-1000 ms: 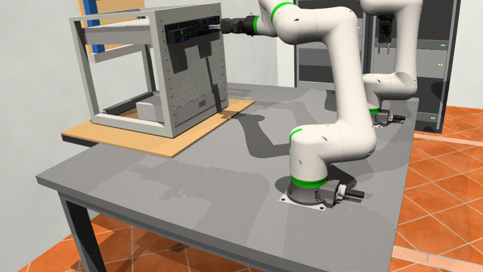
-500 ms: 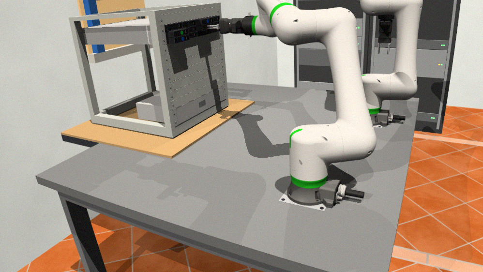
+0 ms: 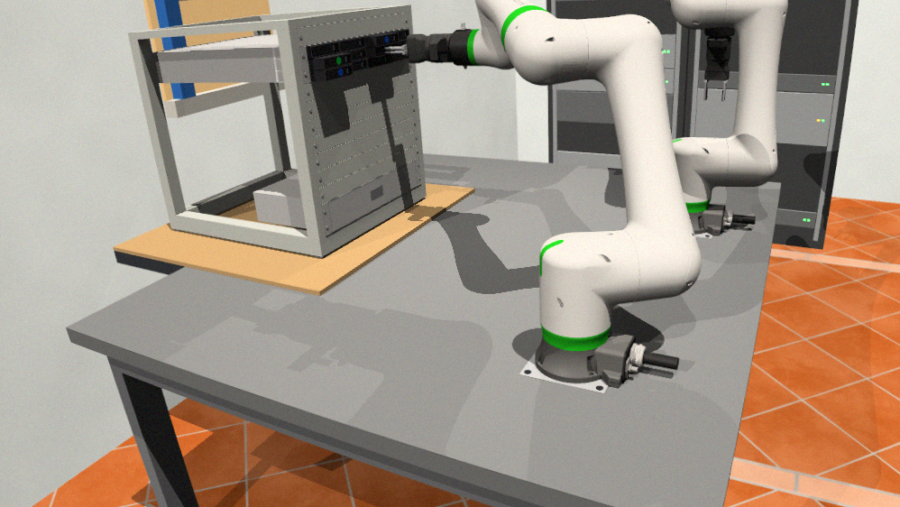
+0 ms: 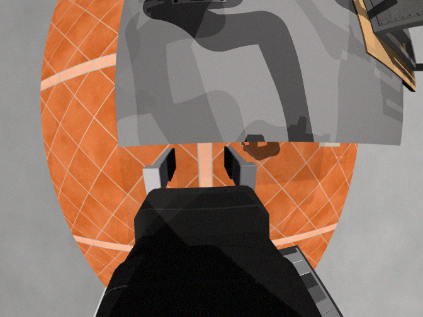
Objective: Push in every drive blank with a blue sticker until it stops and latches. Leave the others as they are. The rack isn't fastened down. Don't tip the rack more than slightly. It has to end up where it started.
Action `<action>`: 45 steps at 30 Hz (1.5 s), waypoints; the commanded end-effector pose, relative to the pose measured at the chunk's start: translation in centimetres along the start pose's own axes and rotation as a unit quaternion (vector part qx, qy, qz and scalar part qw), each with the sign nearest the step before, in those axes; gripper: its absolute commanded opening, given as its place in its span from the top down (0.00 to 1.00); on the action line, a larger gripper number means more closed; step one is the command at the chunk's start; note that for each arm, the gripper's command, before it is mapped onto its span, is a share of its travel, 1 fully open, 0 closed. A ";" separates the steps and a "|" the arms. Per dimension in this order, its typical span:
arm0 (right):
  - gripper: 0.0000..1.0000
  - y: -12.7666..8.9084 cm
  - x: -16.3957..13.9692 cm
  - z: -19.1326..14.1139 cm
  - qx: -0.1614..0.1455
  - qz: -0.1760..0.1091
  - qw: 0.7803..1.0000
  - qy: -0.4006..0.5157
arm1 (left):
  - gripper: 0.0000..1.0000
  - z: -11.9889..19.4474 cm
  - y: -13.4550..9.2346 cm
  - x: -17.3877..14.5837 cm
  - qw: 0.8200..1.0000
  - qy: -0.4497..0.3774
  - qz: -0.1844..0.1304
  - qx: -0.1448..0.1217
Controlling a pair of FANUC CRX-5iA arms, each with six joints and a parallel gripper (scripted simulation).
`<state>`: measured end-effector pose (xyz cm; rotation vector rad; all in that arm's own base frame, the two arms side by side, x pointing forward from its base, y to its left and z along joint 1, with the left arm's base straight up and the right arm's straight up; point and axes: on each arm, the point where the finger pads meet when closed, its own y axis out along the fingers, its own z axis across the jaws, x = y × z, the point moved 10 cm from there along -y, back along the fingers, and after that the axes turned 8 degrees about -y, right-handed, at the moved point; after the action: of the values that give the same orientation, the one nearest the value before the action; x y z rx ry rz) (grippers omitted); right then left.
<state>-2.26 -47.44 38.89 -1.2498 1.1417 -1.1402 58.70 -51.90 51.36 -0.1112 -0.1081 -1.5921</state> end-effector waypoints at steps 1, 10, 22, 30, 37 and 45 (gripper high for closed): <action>0.00 -0.1 0.0 0.0 0.000 -0.001 1.000 0.000 | 1.00 0.2 0.2 0.0 1.000 -0.001 0.000 0.001; 0.00 -0.1 0.0 0.0 0.000 -0.001 1.000 0.000 | 1.00 0.2 0.6 0.0 1.000 -0.001 0.000 0.001; 0.00 -0.1 0.0 0.0 0.000 -0.001 1.000 0.000 | 1.00 0.2 1.3 0.0 1.000 -0.001 0.000 0.001; 0.00 -0.1 0.0 0.0 0.000 -0.001 1.000 0.000 | 1.00 0.2 1.6 0.0 1.000 -0.001 0.000 0.001; 0.00 -0.1 0.0 0.0 0.000 -0.001 1.000 0.000 | 1.00 0.2 1.6 0.0 1.000 -0.001 0.000 0.001; 0.00 -0.1 0.0 0.0 0.000 -0.001 1.000 0.000 | 1.00 0.2 1.9 0.0 1.000 -0.001 0.000 0.001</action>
<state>-2.26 -47.44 38.89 -1.2498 1.1417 -1.1402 60.61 -51.95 51.36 -0.1113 -0.1080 -1.5921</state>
